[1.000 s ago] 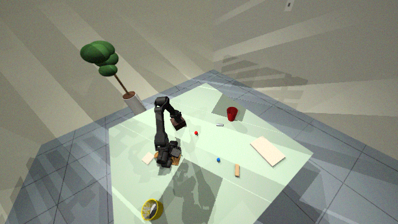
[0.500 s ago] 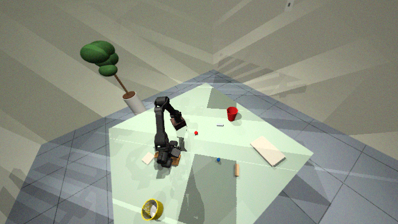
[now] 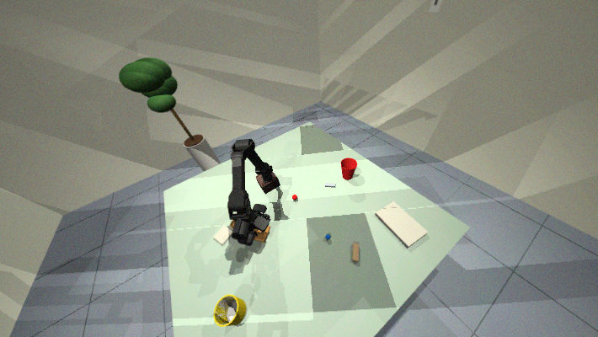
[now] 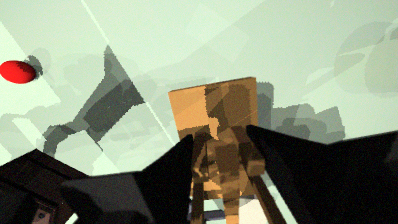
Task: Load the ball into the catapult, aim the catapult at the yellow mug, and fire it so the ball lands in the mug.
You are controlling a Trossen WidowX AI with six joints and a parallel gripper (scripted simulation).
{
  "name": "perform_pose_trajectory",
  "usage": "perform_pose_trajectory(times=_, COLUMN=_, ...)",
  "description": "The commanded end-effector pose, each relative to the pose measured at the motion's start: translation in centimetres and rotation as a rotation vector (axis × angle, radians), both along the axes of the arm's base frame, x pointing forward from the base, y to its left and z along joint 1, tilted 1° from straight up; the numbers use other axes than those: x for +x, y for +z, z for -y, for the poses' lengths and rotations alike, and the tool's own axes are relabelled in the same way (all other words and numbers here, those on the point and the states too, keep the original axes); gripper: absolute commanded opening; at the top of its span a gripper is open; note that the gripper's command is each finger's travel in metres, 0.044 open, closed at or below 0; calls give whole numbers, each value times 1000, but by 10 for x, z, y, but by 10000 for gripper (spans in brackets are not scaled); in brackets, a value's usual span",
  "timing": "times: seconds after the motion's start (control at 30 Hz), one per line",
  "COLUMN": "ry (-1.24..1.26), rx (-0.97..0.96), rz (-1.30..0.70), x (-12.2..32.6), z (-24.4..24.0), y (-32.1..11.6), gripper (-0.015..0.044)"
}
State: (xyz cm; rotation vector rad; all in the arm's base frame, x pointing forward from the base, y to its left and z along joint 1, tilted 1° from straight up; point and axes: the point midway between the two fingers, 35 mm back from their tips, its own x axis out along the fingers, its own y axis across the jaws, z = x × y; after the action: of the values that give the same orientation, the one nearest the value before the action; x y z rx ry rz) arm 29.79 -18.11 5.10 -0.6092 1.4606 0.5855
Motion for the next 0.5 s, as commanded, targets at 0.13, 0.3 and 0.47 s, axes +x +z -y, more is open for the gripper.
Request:
perform_pose_trajectory(times=0.13, ry=-254, rx=1, rz=13, x=3, z=2, y=5, gripper=0)
perform_pose_trajectory(times=0.3, ry=-423, rx=6, rz=13, x=5, z=5, y=4, gripper=0)
perform_pose_trajectory(times=0.47, ry=-592, rx=12, rz=13, x=8, z=12, y=4, gripper=0)
